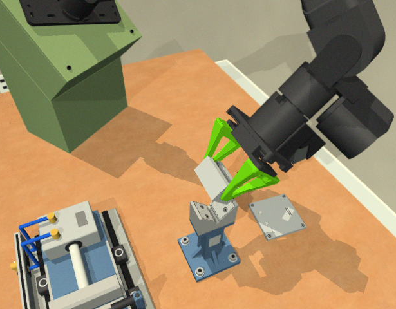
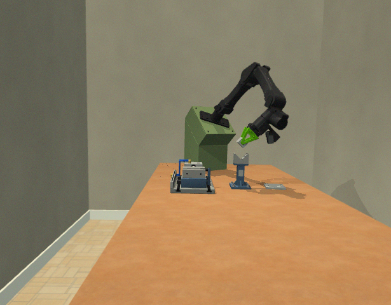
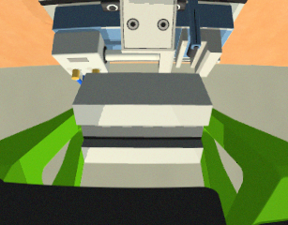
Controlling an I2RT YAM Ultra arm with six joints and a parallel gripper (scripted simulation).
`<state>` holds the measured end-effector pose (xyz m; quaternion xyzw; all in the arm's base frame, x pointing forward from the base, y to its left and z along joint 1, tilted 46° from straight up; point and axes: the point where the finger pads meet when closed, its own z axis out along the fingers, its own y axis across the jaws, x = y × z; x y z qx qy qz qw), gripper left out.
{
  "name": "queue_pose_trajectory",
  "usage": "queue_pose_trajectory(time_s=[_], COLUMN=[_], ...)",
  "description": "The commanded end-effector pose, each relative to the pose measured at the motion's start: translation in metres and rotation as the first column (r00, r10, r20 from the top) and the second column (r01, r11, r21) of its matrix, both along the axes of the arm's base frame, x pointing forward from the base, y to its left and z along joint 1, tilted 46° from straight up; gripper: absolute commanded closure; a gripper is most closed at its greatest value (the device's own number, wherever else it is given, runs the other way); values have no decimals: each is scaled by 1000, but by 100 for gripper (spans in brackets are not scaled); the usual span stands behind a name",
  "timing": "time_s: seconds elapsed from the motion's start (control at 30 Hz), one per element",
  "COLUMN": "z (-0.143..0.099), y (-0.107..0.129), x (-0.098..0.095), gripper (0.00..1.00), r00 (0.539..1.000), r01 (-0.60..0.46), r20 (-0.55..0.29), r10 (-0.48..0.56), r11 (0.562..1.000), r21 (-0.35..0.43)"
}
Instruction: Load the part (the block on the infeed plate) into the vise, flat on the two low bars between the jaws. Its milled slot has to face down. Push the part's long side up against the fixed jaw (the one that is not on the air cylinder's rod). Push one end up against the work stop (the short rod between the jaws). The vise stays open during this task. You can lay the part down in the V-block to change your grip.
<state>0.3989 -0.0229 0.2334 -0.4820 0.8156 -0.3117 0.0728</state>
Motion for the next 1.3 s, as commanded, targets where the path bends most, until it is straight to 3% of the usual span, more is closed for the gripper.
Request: queue_pose_trajectory(time_s=[0.0, 0.1, 0.27, 0.47, 0.63, 0.7, 0.9, 1.07, 1.27], z=[10, -1, 2, -13, 3, -9, -3, -15, -2], y=[-5, -4, -1, 1, -2, 0, 5, 5, 7], x=[0, 0, 3, 9, 11, 17, 20, 25, 27], gripper=[100, 100, 100, 100, 100, 100, 100, 100, 100], r00=[999, 1000, 1000, 1000, 999, 1000, 999, 1000, 998], r01=[19, 17, 15, 13, 24, 21, 15, 17, 15], r20=[34, -4, 21, -8, 42, 20, 48, 21, 68], r10=[-19, -17, -15, -13, -23, -20, -14, -16, -14], r11=[1000, 1000, 1000, 1000, 1000, 1000, 1000, 1000, 1000], r21=[-19, -26, -21, -27, -17, -21, -16, -21, -12])
